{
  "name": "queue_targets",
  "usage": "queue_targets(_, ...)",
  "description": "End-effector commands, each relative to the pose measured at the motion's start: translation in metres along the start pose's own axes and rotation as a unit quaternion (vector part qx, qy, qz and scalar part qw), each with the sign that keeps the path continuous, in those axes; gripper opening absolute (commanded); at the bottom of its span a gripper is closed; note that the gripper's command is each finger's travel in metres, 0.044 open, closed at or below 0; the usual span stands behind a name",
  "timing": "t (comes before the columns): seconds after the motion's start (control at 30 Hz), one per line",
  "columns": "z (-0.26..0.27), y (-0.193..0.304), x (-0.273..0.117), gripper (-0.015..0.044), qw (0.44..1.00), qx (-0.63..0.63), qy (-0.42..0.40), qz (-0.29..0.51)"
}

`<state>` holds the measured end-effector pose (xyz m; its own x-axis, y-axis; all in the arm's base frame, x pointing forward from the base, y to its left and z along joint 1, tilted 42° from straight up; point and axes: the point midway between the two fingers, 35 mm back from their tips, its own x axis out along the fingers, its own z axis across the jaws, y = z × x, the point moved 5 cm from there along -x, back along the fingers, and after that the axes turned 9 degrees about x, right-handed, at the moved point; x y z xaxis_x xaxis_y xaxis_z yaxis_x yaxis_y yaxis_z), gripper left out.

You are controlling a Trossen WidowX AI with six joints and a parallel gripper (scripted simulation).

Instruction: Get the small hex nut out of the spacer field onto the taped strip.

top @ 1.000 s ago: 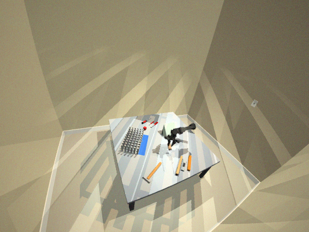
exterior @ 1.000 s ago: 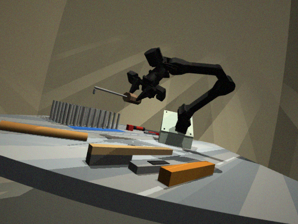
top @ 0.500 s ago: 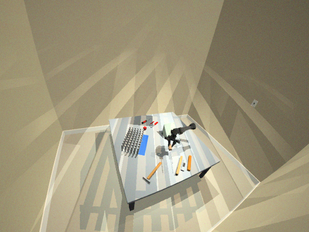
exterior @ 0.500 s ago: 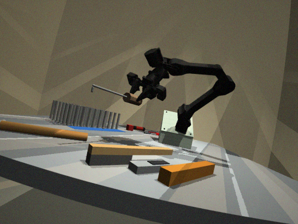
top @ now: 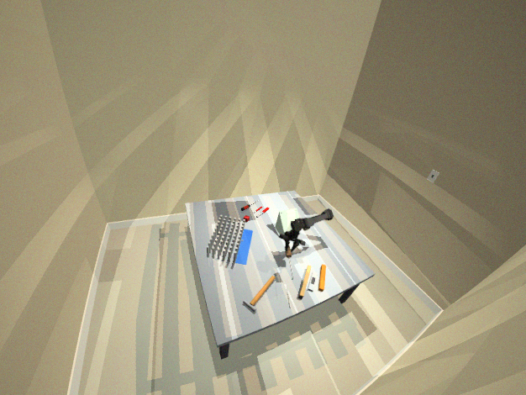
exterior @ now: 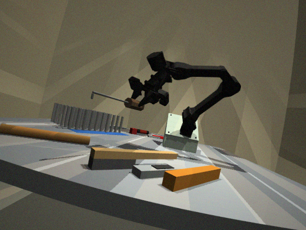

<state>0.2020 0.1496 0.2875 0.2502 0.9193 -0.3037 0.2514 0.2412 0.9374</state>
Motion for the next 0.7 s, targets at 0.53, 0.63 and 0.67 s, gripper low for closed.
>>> queue_targets(0.53,0.003,-0.010,0.016,0.0000,1.000,0.004,-0.002,-0.005)
queue_targets(0.63,0.003,-0.011,0.018,0.0000,1.000,0.004,-0.002,-0.006)
queue_targets(0.67,0.003,-0.012,0.019,0.0000,1.000,0.004,-0.002,-0.006)
